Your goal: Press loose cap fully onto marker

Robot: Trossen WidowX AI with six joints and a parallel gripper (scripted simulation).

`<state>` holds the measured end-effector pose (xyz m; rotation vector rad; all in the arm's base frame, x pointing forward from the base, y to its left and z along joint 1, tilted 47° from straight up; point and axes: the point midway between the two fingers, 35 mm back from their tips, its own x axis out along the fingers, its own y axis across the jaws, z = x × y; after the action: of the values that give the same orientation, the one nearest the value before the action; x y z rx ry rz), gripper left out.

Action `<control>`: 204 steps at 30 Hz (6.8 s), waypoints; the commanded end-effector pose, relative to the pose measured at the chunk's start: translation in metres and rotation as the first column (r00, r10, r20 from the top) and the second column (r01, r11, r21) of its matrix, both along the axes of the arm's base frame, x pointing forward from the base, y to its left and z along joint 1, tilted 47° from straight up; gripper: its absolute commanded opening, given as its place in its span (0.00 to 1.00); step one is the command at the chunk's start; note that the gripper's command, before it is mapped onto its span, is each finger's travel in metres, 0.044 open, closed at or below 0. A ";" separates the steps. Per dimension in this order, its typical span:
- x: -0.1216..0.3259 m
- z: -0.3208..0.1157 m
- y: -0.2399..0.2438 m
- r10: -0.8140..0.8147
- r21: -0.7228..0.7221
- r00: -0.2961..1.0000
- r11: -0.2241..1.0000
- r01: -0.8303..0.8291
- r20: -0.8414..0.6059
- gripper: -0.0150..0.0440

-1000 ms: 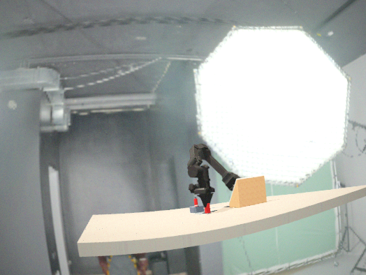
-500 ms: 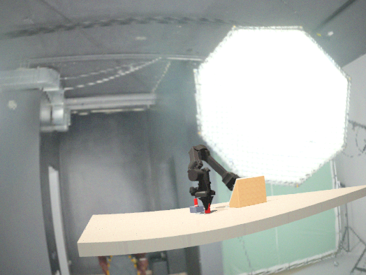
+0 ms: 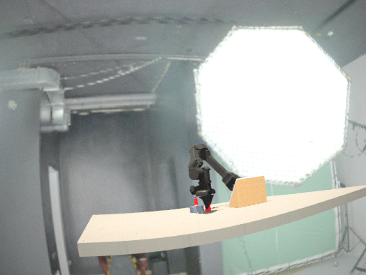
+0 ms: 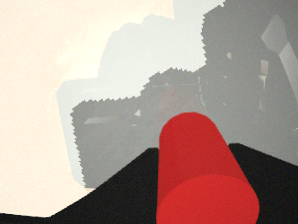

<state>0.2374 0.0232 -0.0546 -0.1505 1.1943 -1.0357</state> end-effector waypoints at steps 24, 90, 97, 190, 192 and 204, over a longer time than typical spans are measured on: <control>0.009 0.060 0.031 -0.002 0.012 1.000 1.000 0.001 0.014 0.25; 0.012 0.144 -0.053 -0.002 0.005 1.000 1.000 0.002 0.013 0.25; 0.012 0.136 -0.061 -0.002 0.004 1.000 1.000 0.002 0.013 0.25; 0.011 0.158 -0.038 0.408 0.100 0.813 0.909 -0.405 -0.415 0.25; 0.011 0.156 -0.040 0.408 0.099 0.813 0.909 -0.405 -0.415 0.25; 0.012 0.152 -0.045 0.406 0.100 0.818 0.910 -0.402 -0.406 0.25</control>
<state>0.2494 -0.0223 0.0969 -0.6263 1.4764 -0.6300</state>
